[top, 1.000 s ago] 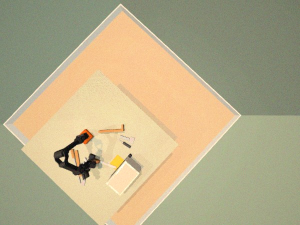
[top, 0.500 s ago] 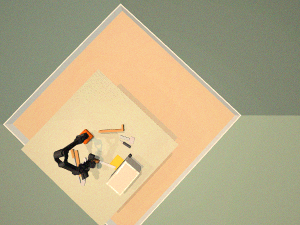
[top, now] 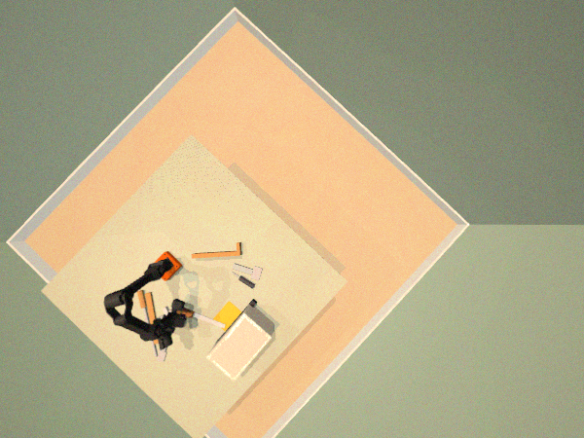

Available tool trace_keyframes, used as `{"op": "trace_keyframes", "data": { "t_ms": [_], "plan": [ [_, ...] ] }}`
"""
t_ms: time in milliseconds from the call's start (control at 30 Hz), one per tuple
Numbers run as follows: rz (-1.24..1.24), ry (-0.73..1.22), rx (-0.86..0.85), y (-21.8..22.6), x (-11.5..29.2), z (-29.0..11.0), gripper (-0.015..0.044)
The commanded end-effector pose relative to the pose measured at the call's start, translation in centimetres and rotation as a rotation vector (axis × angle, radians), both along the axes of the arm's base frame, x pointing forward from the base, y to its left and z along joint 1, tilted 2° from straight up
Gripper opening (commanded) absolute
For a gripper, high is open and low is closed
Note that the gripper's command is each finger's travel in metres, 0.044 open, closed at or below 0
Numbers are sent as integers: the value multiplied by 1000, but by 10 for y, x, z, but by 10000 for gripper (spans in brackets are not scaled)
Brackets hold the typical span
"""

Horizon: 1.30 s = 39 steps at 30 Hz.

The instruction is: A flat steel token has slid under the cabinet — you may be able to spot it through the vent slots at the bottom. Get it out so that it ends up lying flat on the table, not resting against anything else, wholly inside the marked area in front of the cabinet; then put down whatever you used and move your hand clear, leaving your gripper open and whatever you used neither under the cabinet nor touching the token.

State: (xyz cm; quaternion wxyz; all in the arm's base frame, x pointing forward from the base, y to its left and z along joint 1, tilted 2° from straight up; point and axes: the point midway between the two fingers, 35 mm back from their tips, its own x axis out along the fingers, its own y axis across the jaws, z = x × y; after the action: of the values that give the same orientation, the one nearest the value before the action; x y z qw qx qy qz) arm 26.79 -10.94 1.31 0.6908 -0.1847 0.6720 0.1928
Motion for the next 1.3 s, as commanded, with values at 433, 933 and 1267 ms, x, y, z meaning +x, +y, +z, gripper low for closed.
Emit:
{"op": "trace_keyframes", "data": {
  "t_ms": [433, 933, 1267],
  "plan": [
    [-5, -3, -2, -1, 0, -1, 217],
    [-5, -3, -2, -1, 0, -1, 0],
    [-4, -2, -2, 4, 8, 0, 0]
  ]
}}
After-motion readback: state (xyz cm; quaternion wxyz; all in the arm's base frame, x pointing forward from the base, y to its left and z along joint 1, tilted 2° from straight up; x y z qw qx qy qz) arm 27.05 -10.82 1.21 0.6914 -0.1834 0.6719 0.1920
